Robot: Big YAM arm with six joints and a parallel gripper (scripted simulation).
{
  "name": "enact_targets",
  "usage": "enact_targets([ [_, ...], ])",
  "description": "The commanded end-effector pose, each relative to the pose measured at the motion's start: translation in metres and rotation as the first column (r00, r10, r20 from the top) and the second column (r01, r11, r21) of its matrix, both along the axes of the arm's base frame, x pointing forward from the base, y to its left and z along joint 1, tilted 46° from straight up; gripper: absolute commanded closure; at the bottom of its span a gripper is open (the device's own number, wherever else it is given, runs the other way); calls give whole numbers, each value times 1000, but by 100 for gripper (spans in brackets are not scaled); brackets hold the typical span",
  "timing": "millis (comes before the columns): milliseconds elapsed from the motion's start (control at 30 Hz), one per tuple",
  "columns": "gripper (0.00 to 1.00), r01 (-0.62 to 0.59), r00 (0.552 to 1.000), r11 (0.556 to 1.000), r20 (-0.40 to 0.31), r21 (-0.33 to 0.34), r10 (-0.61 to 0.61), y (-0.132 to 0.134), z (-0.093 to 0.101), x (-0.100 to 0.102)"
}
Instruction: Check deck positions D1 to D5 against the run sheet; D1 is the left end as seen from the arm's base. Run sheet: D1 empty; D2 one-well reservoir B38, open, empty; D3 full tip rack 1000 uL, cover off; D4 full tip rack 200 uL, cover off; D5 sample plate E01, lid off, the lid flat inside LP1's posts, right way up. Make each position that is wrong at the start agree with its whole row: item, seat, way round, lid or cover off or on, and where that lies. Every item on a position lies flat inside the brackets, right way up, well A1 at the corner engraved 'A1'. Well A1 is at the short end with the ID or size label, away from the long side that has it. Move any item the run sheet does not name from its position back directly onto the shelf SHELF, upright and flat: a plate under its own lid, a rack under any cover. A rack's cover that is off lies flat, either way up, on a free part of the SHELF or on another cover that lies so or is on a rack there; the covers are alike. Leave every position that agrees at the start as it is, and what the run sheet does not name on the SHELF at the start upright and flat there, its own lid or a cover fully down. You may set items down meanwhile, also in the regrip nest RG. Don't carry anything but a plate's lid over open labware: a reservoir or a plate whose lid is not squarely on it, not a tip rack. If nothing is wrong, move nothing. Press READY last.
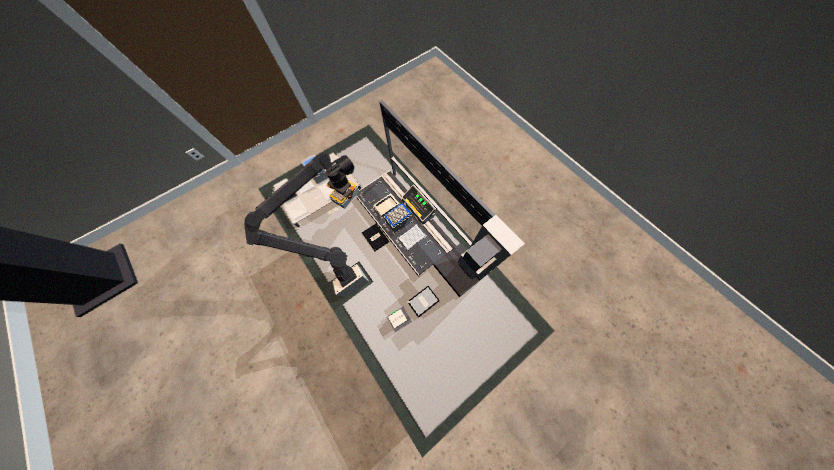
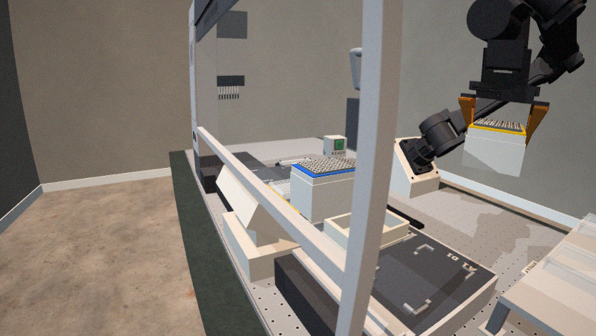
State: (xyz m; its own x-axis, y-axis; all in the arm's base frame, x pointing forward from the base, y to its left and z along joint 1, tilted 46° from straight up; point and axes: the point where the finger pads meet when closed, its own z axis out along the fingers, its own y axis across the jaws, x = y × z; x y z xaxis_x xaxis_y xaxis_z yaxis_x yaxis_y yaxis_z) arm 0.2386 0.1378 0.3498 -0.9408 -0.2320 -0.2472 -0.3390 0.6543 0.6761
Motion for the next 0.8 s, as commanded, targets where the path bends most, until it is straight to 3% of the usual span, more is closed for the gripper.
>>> enact_targets([
  [0, 100, 49, 998, 999, 47, 1, -49, 6, 29, 6],
  [233, 100, 76, 997, 997, 30, 0, -76, 2, 25, 8],
  [267, 100, 90, 996, 996, 8, 1, -90, 2, 27, 21],
  [433, 100, 160, 985, 987, -64, -1, -159, 1, 27, 46],
  [567, 100, 164, 982, 986, -92, -4, -164, 7, 27, 53],
  [767, 100, 269, 947, 963, -177, -15, -267, -1, 27, 87],
])
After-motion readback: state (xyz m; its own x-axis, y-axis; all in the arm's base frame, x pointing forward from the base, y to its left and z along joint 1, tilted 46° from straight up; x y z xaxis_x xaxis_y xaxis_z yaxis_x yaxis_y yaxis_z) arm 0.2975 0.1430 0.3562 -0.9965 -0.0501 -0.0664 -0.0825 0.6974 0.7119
